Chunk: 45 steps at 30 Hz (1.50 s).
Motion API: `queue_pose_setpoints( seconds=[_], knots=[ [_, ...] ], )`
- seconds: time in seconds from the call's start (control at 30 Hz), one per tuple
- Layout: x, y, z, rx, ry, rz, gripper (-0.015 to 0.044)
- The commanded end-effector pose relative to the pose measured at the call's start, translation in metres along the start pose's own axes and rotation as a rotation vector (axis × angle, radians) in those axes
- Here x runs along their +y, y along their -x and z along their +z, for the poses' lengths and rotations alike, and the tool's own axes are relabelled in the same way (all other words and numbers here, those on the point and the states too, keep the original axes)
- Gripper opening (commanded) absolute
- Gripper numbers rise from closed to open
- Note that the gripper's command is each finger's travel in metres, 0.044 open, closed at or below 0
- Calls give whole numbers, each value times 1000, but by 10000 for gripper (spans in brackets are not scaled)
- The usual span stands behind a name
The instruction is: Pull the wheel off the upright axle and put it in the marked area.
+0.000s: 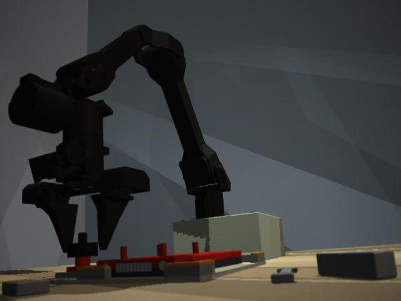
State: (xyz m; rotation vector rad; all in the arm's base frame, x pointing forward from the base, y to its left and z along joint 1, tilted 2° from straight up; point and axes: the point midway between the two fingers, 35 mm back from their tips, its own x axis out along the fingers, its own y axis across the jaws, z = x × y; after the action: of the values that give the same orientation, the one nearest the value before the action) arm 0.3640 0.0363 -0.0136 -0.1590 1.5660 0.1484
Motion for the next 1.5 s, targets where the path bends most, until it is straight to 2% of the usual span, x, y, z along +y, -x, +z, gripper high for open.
queue_pose_setpoints(
  seconds=[0.0,0.1,0.37,0.53,0.57,1.47],
  knots=[
    [0,0,0,0,0,0,274],
    [0,0,0,0,0,0,195],
    [0,0,0,0,0,0,142],
    [0,1,0,0,0,0,10],
    [0,1,0,0,0,0,0],
    [0,10,0,-3,0,-2,0]
  ],
)
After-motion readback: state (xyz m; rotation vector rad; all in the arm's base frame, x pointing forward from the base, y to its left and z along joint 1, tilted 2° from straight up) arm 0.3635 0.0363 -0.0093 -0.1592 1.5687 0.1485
